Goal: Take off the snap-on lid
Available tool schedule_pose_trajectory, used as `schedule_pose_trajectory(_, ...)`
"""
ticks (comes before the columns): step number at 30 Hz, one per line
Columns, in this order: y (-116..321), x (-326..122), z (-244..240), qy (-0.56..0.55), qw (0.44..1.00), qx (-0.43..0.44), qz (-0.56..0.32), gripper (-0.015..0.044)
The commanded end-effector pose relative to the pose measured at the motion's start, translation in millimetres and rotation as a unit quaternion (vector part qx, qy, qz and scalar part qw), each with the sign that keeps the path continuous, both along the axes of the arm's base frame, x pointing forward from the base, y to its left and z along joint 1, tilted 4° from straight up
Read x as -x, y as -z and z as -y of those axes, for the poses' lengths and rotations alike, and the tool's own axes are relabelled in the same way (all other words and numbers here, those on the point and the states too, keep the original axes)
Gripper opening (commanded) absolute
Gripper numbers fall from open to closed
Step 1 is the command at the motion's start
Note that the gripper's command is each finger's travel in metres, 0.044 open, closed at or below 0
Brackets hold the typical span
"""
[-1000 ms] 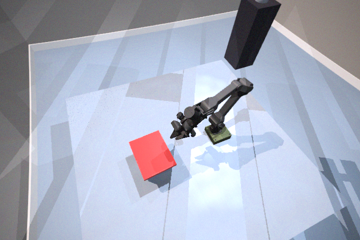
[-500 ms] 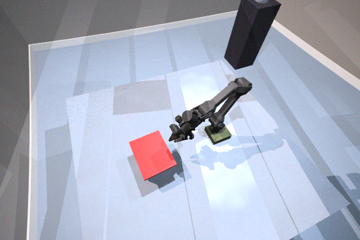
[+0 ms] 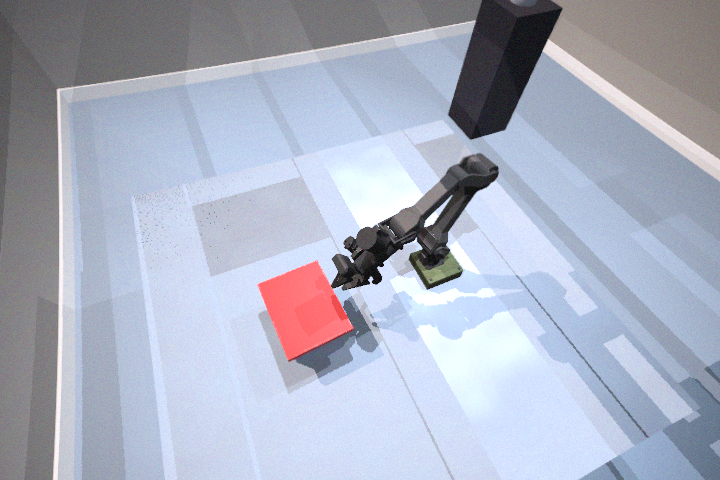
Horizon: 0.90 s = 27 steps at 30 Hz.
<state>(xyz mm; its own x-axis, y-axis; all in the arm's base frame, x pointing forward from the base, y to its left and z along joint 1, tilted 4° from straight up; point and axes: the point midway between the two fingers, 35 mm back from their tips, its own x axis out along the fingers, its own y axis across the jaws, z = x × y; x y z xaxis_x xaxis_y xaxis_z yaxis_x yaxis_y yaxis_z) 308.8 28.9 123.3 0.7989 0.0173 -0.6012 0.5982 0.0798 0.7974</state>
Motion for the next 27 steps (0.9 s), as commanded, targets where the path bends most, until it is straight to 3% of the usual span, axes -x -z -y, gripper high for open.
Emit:
schedule_pose_trajectory(1,5,-6,-1,-0.004,1.000,0.000,0.000,0.0235)
schedule_pose_trajectory(19,24,-26,-1,-0.003,1.000,-0.001,0.001,0.0235)
schedule_pose_trajectory(22,24,-26,-1,-0.003,1.000,-0.001,0.001,0.0156)
schedule_pose_trajectory(27,24,-26,-1,-0.003,1.000,-0.001,0.001,0.0123)
